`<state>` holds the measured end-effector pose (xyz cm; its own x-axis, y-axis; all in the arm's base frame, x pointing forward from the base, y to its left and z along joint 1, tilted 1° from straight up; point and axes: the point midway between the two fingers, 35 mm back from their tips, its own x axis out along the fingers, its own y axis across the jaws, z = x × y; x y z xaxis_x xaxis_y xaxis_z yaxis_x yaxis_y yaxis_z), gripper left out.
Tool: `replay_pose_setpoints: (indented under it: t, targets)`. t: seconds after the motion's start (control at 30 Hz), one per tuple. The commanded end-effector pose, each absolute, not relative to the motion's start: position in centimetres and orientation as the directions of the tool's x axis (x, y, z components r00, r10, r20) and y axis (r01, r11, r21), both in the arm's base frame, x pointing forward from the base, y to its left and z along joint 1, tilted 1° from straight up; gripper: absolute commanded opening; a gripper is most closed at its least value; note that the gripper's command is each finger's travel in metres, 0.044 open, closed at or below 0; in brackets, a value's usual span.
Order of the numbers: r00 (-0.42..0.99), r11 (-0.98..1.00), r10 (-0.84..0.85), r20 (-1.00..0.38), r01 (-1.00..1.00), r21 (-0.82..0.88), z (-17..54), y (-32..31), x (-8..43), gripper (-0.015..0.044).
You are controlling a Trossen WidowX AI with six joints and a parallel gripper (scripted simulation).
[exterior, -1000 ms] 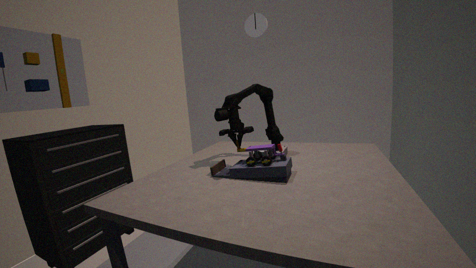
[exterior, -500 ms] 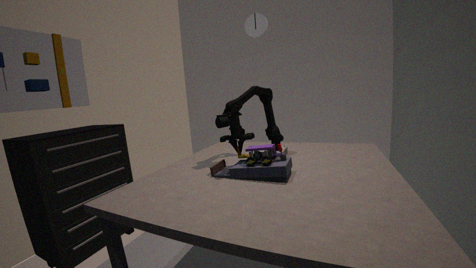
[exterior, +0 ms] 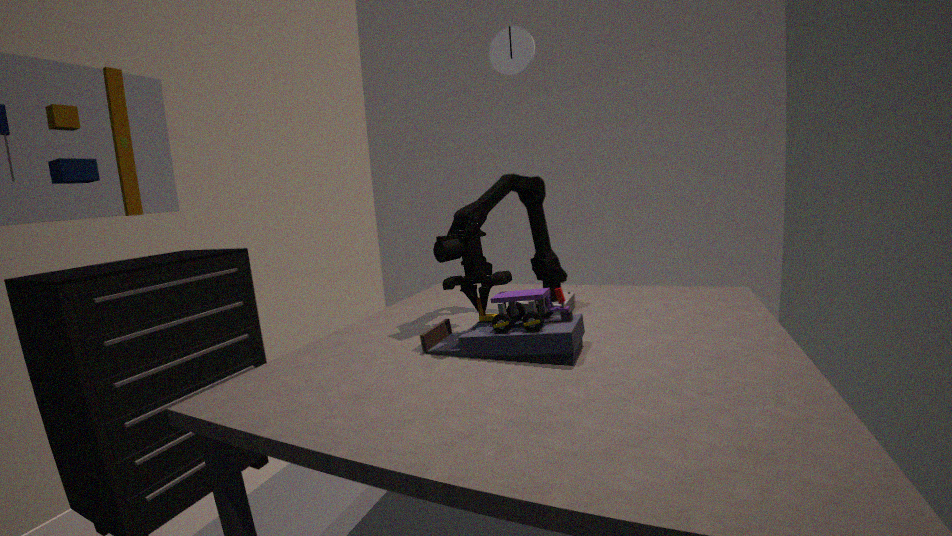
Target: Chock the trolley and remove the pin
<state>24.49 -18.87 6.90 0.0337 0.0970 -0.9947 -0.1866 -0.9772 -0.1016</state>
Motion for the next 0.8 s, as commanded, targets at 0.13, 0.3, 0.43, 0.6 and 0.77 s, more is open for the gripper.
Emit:
replay_pose_setpoints:
  t: [0.13, 0.3, 0.43, 0.6, 0.77]
  targets:
    - [0.035, -0.976, 0.102, -0.994, -0.188, -0.107, 7.0, -18.0, 24.7, 0.0000]
    - [0.035, -0.976, 0.103, -0.994, -0.188, -0.107, 7.2, -17.6, 24.9, 0.0000]
    - [0.035, -0.976, 0.103, -0.994, -0.188, -0.108, 7.3, -17.3, 25.0, 0.0000]
    - [0.036, -0.976, 0.103, -0.994, -0.188, -0.108, 7.4, -16.8, 25.2, 0.0000]
    - [0.036, -0.976, 0.104, -0.994, -0.188, -0.109, 7.5, -16.4, 25.3, 0.0000]
